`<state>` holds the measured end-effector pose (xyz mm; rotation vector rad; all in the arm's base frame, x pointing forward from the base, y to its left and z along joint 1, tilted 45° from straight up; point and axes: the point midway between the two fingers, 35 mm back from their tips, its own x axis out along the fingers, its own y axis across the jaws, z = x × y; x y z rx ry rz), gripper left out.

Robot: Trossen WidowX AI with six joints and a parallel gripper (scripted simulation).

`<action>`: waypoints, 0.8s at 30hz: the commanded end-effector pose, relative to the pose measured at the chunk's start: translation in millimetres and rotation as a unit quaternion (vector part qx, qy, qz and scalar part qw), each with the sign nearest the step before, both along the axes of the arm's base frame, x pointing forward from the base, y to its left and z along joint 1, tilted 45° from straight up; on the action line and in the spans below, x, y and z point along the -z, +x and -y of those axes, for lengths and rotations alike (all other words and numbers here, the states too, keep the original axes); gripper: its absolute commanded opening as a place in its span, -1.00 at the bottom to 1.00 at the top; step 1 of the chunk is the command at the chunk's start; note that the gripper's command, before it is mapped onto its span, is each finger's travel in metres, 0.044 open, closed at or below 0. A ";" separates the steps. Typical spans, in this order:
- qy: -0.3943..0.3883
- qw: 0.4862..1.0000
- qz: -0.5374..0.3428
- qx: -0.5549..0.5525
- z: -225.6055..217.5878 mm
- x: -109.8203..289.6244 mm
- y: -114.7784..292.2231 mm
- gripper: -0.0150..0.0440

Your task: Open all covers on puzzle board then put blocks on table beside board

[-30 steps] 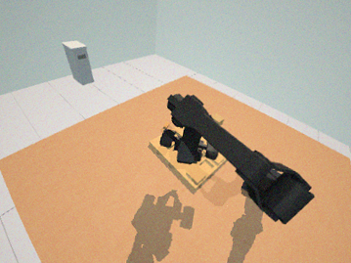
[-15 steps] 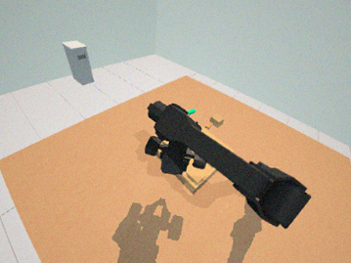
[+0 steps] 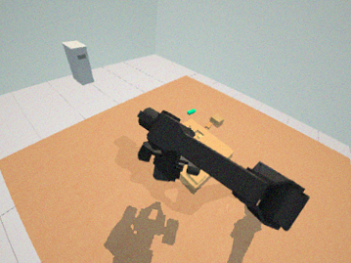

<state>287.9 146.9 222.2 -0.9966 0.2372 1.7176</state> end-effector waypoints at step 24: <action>0.000 1.000 -0.002 -0.001 -32.4 31.6 -0.2 -0.22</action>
